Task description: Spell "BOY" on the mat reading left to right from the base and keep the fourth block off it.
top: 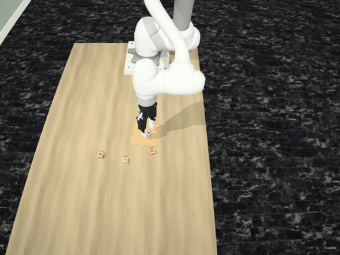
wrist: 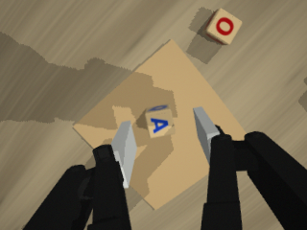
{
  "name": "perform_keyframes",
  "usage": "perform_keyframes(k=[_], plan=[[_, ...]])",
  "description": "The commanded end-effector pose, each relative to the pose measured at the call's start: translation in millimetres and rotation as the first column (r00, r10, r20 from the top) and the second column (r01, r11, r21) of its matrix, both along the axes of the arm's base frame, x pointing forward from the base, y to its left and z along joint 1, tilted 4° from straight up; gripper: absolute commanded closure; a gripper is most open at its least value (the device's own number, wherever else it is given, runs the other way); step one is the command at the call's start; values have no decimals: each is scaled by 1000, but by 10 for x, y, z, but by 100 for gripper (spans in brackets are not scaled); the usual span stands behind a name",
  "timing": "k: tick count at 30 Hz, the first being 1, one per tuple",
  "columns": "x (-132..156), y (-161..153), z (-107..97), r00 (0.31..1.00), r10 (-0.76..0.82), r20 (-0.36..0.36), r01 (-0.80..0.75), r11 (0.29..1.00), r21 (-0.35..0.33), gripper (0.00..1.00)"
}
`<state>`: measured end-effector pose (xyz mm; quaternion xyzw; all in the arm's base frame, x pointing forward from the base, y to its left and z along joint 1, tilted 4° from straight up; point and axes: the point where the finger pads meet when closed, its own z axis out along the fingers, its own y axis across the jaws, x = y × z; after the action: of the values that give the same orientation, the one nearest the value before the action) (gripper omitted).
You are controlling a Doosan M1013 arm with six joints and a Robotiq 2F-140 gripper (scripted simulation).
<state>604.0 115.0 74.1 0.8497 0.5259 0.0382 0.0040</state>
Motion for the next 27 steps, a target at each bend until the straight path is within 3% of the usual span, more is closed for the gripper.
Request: perform_keyframes(k=[1, 27], plan=[[-29, 17, -50, 1000, -3, -5, 3, 1000, 0, 63], [-63, 32, -51, 1000, -3, -5, 3, 1000, 0, 63]])
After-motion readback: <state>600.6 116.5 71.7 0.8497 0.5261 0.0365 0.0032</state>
